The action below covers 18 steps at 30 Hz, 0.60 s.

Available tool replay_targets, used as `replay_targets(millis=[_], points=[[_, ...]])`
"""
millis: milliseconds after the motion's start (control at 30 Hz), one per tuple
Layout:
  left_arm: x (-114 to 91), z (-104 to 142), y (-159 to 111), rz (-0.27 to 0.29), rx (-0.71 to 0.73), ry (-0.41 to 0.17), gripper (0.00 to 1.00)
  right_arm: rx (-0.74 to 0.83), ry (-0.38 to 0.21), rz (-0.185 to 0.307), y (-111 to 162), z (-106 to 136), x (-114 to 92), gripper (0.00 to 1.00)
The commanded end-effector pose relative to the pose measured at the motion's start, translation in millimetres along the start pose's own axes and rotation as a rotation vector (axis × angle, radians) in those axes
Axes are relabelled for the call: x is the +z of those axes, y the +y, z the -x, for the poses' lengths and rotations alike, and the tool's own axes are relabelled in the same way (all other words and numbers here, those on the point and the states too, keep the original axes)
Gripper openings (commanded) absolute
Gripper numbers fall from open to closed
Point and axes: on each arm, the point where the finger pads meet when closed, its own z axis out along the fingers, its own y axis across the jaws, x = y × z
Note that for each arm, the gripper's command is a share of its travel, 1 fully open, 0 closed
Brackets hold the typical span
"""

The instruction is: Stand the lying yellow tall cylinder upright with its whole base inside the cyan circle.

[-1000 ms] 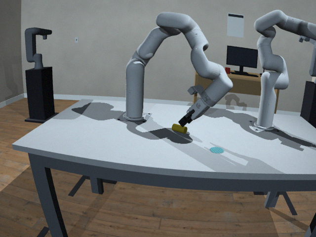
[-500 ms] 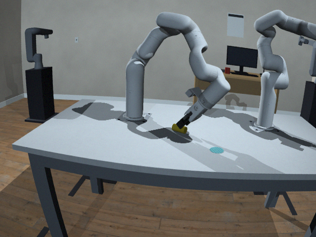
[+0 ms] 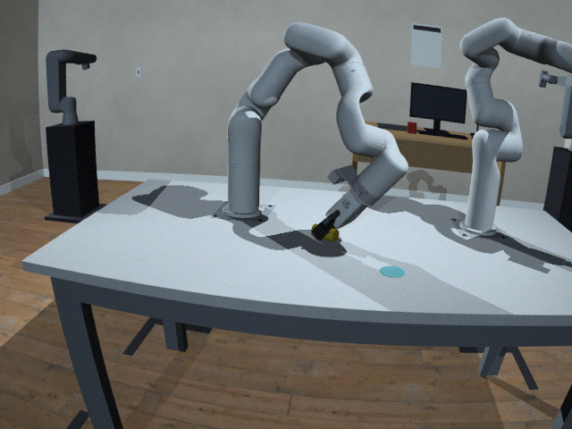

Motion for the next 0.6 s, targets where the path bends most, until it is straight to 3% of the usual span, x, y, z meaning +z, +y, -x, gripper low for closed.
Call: replay_targets(millis=[0, 367, 400, 567], points=[[-1.4, -0.1, -0.8, -0.004, 0.0, 0.001, 1.0, 0.0, -0.004, 0.0, -0.1, 0.7, 1.2, 0.56], [-1.4, -0.1, -0.8, -0.004, 0.0, 0.001, 1.0, 0.0, -0.004, 0.0, -0.1, 0.7, 1.2, 0.56], [-1.4, -0.1, -0.8, -0.004, 0.0, 0.001, 1.0, 0.0, -0.004, 0.0, -0.1, 0.7, 1.2, 0.0], [-1.4, -0.1, -0.8, -0.004, 0.0, 0.001, 1.0, 0.0, -0.004, 0.0, -0.1, 0.7, 1.2, 0.0]])
